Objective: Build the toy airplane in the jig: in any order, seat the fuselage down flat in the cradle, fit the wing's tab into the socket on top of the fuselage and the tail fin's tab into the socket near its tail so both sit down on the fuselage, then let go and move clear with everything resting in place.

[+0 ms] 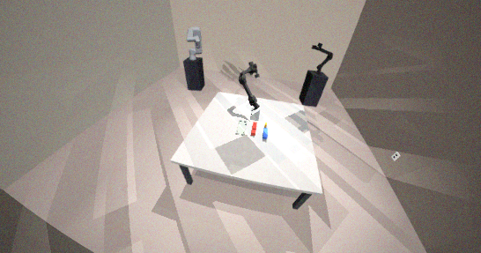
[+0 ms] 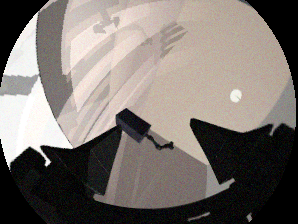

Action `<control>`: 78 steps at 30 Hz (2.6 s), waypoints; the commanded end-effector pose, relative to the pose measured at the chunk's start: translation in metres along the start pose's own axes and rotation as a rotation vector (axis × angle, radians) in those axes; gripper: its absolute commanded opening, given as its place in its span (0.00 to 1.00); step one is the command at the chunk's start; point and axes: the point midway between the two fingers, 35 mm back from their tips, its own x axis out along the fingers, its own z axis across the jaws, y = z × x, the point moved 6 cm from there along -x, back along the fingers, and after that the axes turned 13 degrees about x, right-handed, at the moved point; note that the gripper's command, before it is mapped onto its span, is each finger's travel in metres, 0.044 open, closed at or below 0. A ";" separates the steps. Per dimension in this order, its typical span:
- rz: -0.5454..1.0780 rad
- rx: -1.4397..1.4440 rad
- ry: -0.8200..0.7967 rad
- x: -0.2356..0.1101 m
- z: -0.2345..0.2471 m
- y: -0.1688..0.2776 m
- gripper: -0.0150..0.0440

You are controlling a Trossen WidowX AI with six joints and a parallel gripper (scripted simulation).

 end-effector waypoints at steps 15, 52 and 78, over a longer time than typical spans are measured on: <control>0.634 0.804 0.174 -0.132 0.021 0.241 1.00; 1.835 2.559 1.096 -0.505 0.359 0.335 1.00; 2.770 3.106 1.980 -0.532 0.561 0.140 1.00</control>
